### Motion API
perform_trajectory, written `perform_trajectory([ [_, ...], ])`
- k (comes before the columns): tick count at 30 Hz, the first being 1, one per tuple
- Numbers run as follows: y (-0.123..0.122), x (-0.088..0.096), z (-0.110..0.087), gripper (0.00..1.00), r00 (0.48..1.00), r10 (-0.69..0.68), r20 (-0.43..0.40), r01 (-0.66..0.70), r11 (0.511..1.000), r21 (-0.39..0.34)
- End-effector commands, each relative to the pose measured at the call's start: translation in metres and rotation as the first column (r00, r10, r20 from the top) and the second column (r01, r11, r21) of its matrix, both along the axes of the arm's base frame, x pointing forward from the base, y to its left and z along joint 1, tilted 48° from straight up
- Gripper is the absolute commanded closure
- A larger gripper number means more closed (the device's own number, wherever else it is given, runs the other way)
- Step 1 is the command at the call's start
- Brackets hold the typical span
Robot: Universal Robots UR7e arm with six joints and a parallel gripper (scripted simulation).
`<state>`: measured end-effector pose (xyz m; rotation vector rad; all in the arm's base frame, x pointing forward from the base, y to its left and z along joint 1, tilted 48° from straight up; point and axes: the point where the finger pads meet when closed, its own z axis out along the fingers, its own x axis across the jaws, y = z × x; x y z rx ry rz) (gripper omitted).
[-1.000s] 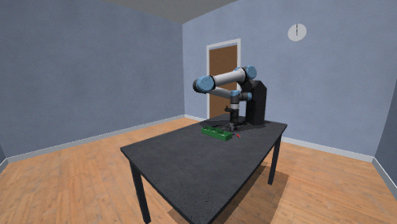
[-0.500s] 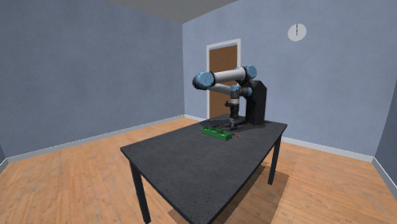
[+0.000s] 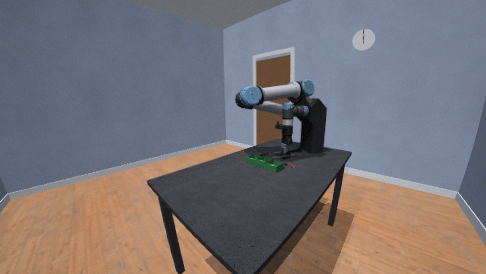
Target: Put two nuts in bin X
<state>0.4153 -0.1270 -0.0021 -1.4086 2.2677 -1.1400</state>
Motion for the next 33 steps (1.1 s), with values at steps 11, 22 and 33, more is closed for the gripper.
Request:
perform_trajectory([
  [11,0.005,0.002,0.009,0.66,1.0,0.001,0.005,-0.001,1.0,-0.003],
  [22,0.021,0.056,0.044,0.66,1.0,0.001,0.005,-0.001,1.0,-0.002],
  [33,0.027,0.076,0.056,0.66,0.99,-0.115,0.087,0.106,0.99,0.098],
])
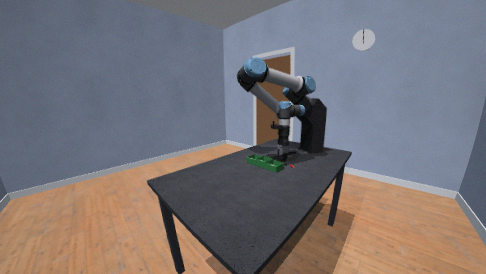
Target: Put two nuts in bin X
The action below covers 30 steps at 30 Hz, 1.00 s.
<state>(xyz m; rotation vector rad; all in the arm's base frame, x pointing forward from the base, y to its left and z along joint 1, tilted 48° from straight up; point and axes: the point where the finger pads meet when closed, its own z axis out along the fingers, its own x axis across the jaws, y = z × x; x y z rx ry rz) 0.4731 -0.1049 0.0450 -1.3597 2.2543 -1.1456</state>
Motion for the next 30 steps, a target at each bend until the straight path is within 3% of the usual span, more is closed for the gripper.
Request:
perform_trajectory([
  [1,0.006,0.023,0.012,0.66,0.992,-0.112,0.059,0.106,0.99,0.096],
  [9,0.018,0.062,0.037,0.66,0.964,-0.219,0.15,0.186,0.961,0.206],
  [11,0.018,0.062,0.037,0.66,0.964,-0.219,0.15,0.186,0.961,0.206],
  [12,0.018,0.064,0.038,0.66,0.949,-0.26,0.178,0.213,0.945,0.247],
  [26,0.019,0.063,0.038,0.66,0.842,-0.477,0.251,0.332,0.826,0.455],
  [28,0.019,0.063,0.038,0.66,0.842,-0.477,0.251,0.332,0.826,0.455],
  [30,0.018,0.063,0.037,0.66,0.805,-0.536,0.254,0.36,0.782,0.509],
])
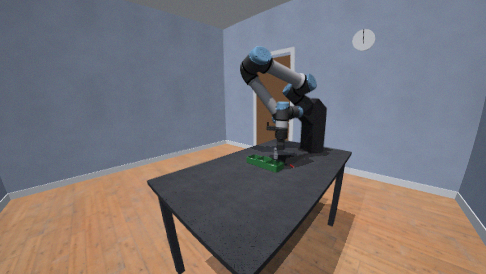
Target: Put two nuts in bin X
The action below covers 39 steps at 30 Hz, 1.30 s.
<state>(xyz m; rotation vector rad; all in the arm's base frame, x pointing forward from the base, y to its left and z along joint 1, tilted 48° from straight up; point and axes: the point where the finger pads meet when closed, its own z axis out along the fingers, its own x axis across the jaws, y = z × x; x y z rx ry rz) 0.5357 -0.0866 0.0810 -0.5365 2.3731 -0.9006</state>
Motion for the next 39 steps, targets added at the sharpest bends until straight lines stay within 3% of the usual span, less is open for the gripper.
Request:
perform_trajectory([
  [1,0.0,0.0003,0.0014,0.66,0.992,-0.111,0.058,0.105,0.99,0.097],
  [13,-0.0002,-0.0003,0.001,0.66,0.943,-0.306,0.134,0.261,0.925,0.277],
  [15,-0.0002,-0.0003,0.001,0.66,0.943,-0.306,0.134,0.261,0.925,0.277],
  [16,-0.0002,-0.0003,0.001,0.66,0.924,-0.354,0.144,0.295,0.9,0.32],
  [20,-0.0001,-0.0003,0.001,0.66,0.899,-0.412,0.151,0.335,0.867,0.369],
  [39,0.0002,0.0008,0.0009,0.66,0.899,-0.412,0.15,0.336,0.867,0.369],
])
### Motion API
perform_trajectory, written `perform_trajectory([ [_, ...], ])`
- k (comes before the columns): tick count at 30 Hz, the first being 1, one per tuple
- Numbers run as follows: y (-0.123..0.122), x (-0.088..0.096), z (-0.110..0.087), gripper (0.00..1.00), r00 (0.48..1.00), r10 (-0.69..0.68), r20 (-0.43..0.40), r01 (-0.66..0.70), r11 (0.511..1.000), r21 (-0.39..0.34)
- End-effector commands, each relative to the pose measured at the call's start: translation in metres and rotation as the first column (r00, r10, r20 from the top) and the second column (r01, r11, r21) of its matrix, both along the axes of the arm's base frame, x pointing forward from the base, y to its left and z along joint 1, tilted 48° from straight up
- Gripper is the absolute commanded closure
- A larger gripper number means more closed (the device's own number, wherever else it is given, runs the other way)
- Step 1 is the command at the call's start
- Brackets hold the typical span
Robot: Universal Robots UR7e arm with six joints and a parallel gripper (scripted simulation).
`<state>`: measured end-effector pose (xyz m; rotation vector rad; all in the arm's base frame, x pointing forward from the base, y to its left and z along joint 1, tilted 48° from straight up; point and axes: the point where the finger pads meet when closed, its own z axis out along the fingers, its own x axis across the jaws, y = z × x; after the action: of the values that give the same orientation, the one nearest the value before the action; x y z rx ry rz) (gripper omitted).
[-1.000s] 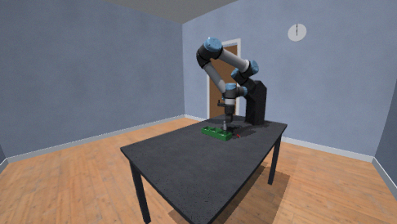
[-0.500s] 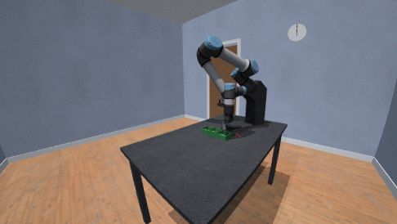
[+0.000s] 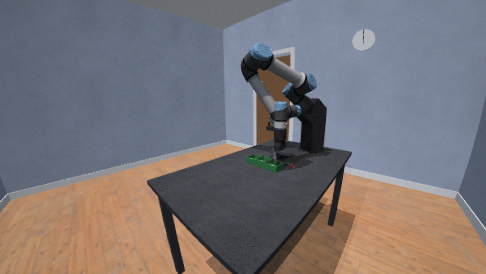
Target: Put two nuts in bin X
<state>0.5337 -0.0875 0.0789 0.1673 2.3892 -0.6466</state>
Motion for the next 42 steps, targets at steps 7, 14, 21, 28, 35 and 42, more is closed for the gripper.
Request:
perform_trajectory([
  [7,-0.007,0.01,-0.008,0.66,1.0,-0.001,0.003,0.001,1.0,0.0],
  [14,-0.012,0.016,-0.014,0.66,1.0,-0.001,0.003,0.001,1.0,0.0],
  [21,-0.019,0.024,-0.024,0.66,1.0,-0.001,0.003,0.001,1.0,0.0],
  [28,-0.021,0.027,-0.027,0.66,1.0,0.0,0.003,0.0,1.0,0.0],
  [35,-0.02,0.027,-0.026,0.66,1.0,0.0,0.002,0.0,1.0,0.0],
  [42,-0.02,0.027,-0.026,0.36,1.0,0.0,0.002,0.0,1.0,0.0],
])
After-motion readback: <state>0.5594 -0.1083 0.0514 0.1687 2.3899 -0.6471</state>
